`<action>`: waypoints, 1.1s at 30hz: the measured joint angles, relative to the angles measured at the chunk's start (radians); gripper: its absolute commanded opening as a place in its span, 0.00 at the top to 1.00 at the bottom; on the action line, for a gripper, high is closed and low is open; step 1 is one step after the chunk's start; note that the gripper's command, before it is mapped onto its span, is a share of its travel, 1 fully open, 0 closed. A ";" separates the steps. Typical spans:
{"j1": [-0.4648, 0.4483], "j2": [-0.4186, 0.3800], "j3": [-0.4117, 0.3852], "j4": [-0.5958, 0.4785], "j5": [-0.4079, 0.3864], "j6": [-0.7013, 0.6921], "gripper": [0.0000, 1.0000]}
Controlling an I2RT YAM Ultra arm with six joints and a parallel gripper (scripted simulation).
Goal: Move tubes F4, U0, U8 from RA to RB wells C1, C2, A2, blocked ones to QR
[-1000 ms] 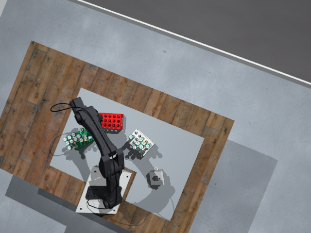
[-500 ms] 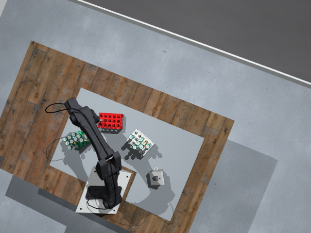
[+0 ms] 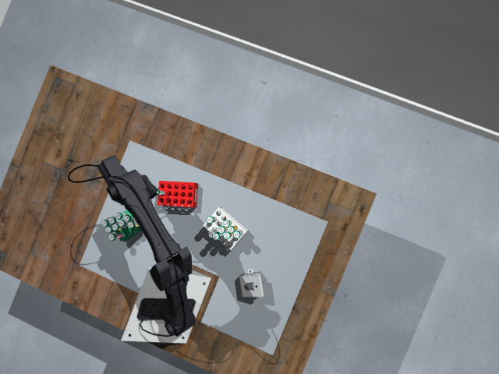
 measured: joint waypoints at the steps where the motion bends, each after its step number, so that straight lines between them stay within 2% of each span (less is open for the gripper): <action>1: 0.004 0.000 0.000 -0.002 -0.002 0.001 0.70; 33: -0.012 -0.001 0.000 -0.010 0.000 -0.015 0.70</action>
